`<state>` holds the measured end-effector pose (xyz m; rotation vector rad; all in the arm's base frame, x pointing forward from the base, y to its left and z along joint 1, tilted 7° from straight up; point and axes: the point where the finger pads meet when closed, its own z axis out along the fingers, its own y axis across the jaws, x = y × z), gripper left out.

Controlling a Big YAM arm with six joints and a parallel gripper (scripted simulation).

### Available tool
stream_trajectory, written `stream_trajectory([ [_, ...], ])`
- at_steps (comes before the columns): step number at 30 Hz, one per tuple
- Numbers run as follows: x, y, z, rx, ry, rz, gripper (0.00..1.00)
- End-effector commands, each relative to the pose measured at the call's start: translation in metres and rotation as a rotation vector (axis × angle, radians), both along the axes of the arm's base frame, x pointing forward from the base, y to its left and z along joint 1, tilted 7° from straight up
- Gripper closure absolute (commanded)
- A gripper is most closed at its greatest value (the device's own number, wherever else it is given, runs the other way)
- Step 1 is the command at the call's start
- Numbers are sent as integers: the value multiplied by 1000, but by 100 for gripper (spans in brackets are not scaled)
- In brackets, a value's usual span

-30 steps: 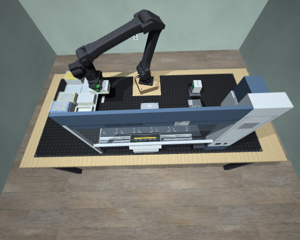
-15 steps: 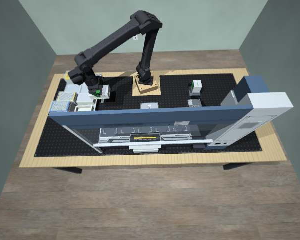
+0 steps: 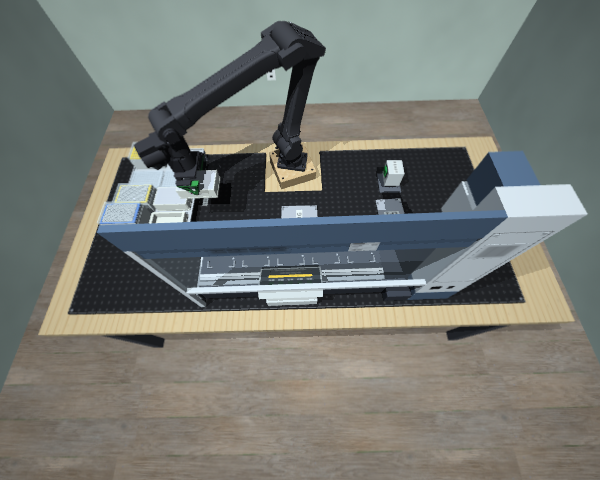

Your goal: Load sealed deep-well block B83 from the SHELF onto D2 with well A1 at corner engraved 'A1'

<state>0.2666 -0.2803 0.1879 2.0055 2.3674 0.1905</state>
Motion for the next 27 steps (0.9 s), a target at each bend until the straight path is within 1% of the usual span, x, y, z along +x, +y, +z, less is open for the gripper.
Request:
stream_trajectory([
  [1,14,-20,35,-74,-59,-19,100],
  [24,14,-20,35,-74,-59,-19,100],
  [25,14,-20,35,-79,-61,23,100],
  [27,14,-20,35,-79,-61,23,100],
])
